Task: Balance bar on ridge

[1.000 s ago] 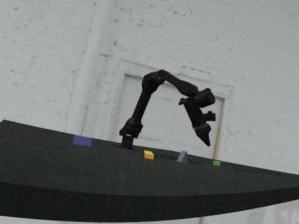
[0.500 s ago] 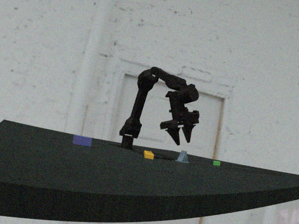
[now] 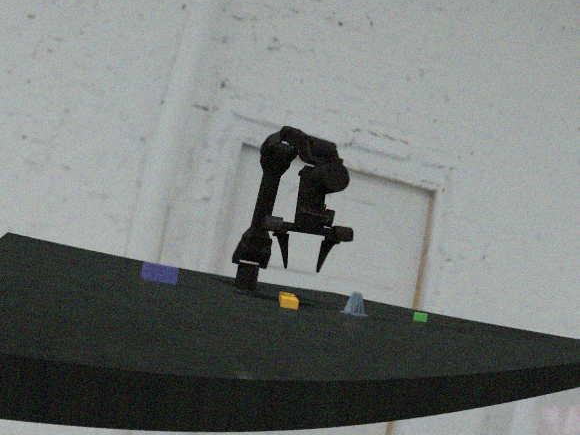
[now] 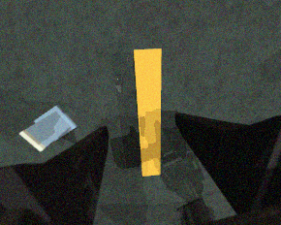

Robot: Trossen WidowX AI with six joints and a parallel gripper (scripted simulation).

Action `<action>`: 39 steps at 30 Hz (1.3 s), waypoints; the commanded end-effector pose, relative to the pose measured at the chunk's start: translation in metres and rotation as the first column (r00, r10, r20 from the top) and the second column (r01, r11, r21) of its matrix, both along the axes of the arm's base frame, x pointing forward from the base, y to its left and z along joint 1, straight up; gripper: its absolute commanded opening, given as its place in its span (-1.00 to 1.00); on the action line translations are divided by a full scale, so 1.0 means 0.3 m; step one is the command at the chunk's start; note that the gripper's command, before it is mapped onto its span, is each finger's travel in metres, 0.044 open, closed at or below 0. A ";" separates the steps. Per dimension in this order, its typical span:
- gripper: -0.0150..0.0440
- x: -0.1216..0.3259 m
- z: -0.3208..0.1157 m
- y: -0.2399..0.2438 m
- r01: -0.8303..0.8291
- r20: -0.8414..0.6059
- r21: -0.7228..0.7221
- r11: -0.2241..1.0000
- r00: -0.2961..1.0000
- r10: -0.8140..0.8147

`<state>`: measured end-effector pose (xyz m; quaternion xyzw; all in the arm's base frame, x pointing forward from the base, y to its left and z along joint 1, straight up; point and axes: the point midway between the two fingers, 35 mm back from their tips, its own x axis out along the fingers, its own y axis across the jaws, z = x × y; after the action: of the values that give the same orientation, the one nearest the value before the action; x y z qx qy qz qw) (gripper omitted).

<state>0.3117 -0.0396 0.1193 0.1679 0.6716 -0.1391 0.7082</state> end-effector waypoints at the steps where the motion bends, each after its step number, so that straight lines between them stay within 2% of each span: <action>1: 0.58 -0.034 0.003 -0.035 0.083 -0.026 -0.031 0.996 0.996 -0.083; 6: 0.58 -0.032 -0.021 -0.035 0.083 -0.026 -0.031 0.996 0.996 -0.083; 13: 0.58 -0.029 -0.143 -0.035 0.083 -0.026 -0.031 0.996 0.996 -0.083; 39: 0.58 -0.027 -0.233 -0.036 0.083 -0.026 -0.031 0.996 0.996 -0.083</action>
<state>0.3042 -0.0496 0.0505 0.1836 0.6717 -0.1773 0.6955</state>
